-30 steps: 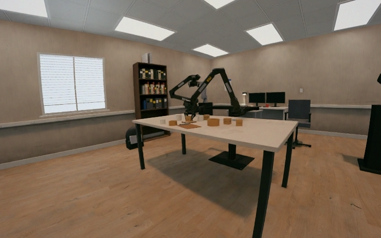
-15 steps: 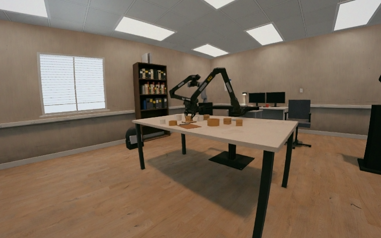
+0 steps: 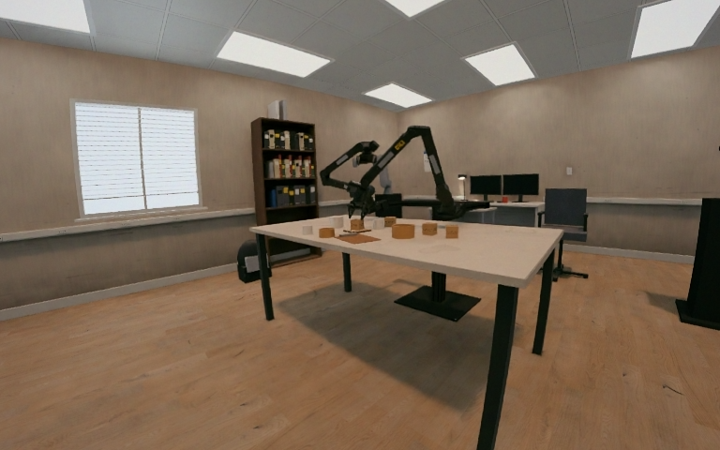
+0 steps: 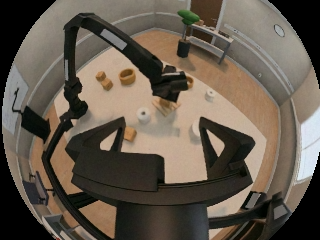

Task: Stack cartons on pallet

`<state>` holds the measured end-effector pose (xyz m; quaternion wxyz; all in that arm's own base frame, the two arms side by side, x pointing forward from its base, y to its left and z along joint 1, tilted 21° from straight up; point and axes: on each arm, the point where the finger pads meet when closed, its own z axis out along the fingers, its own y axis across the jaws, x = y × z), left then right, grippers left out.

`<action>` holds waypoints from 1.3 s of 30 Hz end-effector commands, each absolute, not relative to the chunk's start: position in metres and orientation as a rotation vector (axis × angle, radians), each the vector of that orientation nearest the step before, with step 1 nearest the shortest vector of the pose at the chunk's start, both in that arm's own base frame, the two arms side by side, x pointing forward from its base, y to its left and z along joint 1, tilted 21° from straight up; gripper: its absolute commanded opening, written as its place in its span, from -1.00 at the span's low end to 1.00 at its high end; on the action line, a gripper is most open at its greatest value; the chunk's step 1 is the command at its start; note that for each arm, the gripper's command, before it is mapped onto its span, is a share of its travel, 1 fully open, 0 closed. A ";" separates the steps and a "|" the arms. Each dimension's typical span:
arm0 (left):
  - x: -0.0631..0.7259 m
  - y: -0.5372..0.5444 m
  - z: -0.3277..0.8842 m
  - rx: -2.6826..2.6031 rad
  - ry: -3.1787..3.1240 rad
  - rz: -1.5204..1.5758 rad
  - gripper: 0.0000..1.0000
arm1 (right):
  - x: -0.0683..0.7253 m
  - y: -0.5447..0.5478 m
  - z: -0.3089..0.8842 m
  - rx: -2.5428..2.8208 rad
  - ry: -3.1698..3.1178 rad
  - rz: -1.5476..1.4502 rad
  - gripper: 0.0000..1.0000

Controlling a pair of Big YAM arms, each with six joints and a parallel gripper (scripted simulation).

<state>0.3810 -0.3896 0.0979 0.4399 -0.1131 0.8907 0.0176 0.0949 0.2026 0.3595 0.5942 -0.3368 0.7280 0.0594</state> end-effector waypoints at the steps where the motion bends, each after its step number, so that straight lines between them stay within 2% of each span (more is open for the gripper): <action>1: 0.376 -0.396 0.099 -0.283 2.215 0.042 0.67 | 0.095 0.203 0.373 -0.752 1.701 0.170 1.00; 5: 0.369 -0.414 0.112 -0.284 2.210 0.027 0.67 | 0.095 0.203 0.373 -0.752 1.701 0.170 1.00; 14: 0.296 -0.427 0.177 -0.294 2.213 0.006 0.67 | 0.095 0.203 0.373 -0.752 1.701 0.170 1.00; 20: 0.269 -0.424 0.165 -0.258 2.234 0.084 0.67 | 0.095 0.203 0.373 -0.752 1.701 0.170 1.00; 33: 0.287 -0.395 0.156 -0.242 2.251 0.145 0.66 | 0.095 0.210 0.372 -0.769 1.692 0.141 1.00; 39: 0.325 -0.346 0.159 -0.231 2.313 0.213 0.66 | 0.083 0.261 0.358 -0.887 1.690 0.114 1.00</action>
